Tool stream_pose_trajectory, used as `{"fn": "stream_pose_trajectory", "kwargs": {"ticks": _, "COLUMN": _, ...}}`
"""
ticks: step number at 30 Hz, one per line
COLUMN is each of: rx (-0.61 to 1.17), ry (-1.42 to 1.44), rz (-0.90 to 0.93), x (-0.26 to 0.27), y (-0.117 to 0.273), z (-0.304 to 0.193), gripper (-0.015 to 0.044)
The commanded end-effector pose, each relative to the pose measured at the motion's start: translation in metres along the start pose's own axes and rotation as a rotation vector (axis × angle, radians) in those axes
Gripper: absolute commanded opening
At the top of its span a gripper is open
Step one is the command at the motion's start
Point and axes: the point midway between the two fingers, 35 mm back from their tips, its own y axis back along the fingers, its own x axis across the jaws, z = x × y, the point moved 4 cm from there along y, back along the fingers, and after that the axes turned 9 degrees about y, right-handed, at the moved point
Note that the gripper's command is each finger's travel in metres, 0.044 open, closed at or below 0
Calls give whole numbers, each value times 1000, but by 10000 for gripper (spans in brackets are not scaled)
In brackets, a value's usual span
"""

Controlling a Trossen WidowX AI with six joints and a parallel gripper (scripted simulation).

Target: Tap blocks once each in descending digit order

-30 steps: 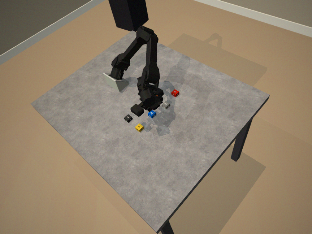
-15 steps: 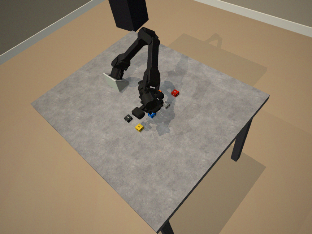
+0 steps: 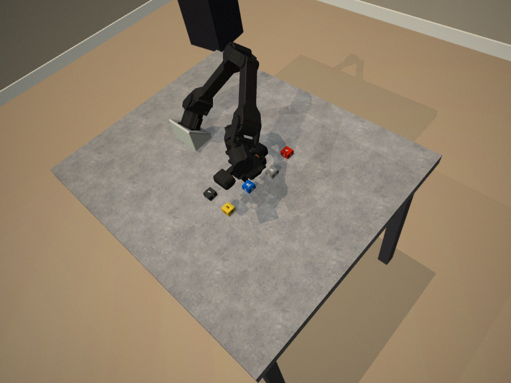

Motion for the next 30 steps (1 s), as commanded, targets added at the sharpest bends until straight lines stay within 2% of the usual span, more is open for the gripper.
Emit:
{"fn": "stream_pose_trajectory", "kwargs": {"ticks": 1, "rx": -4, "ry": 7, "rz": -10, "x": -2, "y": 37, "z": 2, "gripper": 20}}
{"fn": "stream_pose_trajectory", "kwargs": {"ticks": 4, "rx": -2, "ry": 6, "rz": -9, "x": -1, "y": 75, "z": 0, "gripper": 20}}
{"fn": "stream_pose_trajectory", "kwargs": {"ticks": 9, "rx": -2, "ry": 6, "rz": -10, "x": 3, "y": 78, "z": 1, "gripper": 20}}
{"fn": "stream_pose_trajectory", "kwargs": {"ticks": 13, "rx": -3, "ry": 2, "rz": -19, "x": 79, "y": 79, "z": 24, "gripper": 20}}
{"fn": "stream_pose_trajectory", "kwargs": {"ticks": 20, "rx": -3, "ry": 5, "rz": 0, "x": 188, "y": 77, "z": 27, "gripper": 20}}
{"fn": "stream_pose_trajectory", "kwargs": {"ticks": 27, "rx": -3, "ry": 5, "rz": 1, "x": 191, "y": 77, "z": 27, "gripper": 20}}
{"fn": "stream_pose_trajectory", "kwargs": {"ticks": 30, "rx": -3, "ry": 5, "rz": -1, "x": 190, "y": 58, "z": 29, "gripper": 20}}
